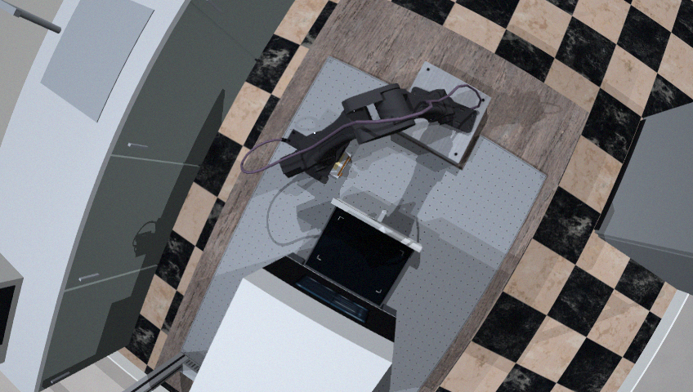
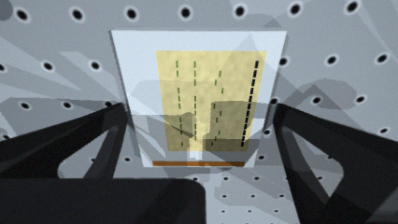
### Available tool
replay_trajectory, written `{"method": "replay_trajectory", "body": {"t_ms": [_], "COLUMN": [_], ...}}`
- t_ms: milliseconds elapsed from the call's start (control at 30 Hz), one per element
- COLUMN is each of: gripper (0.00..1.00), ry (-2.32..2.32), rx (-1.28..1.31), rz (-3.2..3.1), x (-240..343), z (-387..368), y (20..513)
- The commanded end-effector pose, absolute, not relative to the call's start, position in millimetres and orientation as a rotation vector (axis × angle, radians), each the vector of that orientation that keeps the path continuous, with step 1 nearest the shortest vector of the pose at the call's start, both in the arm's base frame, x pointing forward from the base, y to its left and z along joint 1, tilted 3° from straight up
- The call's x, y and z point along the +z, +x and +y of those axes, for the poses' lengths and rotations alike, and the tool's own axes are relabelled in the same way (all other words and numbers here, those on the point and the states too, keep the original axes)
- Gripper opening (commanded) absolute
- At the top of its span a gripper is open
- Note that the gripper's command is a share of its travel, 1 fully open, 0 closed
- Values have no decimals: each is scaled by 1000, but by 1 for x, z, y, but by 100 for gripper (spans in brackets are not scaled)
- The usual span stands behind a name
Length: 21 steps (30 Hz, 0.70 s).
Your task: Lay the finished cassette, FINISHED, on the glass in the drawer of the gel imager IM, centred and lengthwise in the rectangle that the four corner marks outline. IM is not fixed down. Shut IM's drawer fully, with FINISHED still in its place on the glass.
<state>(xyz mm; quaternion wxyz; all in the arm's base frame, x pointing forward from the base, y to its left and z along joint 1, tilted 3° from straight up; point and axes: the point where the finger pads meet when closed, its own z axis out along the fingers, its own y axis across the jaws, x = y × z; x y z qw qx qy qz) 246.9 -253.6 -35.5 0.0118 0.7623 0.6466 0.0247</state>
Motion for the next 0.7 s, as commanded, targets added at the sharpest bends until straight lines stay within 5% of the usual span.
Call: {"method": "replay_trajectory", "body": {"t_ms": [0, 600, 633, 667], "gripper": [100, 100, 0, 0], "ry": [2362, 2362, 2362, 2362], "rx": [73, 73, 73, 73], "rz": [2000, 2000, 2000, 2000], "x": [-30, -29, -29, -29], "z": [-259, -260, -260, -260], "y": [251, 252, 252, 252]}}
